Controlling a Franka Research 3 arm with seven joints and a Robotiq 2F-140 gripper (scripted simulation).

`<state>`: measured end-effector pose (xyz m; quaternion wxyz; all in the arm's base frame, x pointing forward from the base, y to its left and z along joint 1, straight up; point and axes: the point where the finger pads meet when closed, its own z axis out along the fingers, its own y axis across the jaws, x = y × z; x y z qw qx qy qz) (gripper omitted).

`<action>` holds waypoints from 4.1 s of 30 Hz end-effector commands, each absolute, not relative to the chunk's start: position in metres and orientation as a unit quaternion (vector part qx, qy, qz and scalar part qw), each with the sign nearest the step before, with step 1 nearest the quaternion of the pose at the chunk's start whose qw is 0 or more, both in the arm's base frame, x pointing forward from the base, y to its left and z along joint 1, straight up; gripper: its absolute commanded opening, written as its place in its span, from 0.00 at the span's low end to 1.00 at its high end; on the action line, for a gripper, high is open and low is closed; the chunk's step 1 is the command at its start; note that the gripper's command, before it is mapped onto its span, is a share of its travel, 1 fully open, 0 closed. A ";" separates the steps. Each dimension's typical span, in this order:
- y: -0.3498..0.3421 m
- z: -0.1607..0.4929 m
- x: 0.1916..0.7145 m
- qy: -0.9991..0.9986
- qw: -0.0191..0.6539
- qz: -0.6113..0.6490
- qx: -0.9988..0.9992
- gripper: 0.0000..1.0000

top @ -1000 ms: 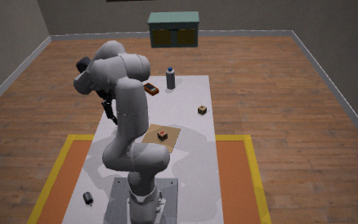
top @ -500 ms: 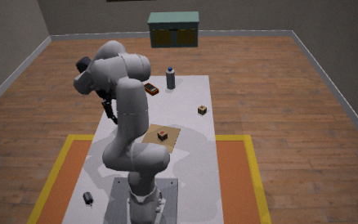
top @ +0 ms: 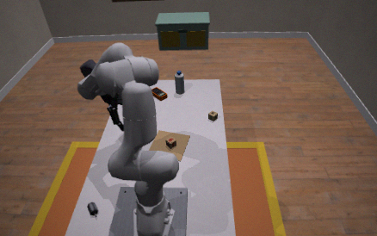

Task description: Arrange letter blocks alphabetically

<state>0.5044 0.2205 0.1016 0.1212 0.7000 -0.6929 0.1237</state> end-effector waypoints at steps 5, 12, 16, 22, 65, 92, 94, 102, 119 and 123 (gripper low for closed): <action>0.221 0.102 0.506 -0.690 0.120 0.124 0.703 1.00; 0.221 0.102 0.506 -0.690 0.120 0.124 0.703 1.00; 0.221 0.102 0.506 -0.690 0.120 0.124 0.703 1.00; 0.221 0.102 0.506 -0.690 0.120 0.124 0.703 1.00; 0.163 0.103 0.404 -0.690 0.122 0.126 0.702 1.00; 0.163 0.103 0.404 -0.690 0.122 0.126 0.702 1.00; 0.163 0.103 0.404 -0.690 0.122 0.126 0.702 1.00; 0.163 0.103 0.404 -0.690 0.122 0.126 0.702 1.00; 0.082 0.105 0.429 -0.691 0.122 0.127 0.701 1.00; 0.012 0.107 0.436 -0.691 0.122 0.126 0.701 1.00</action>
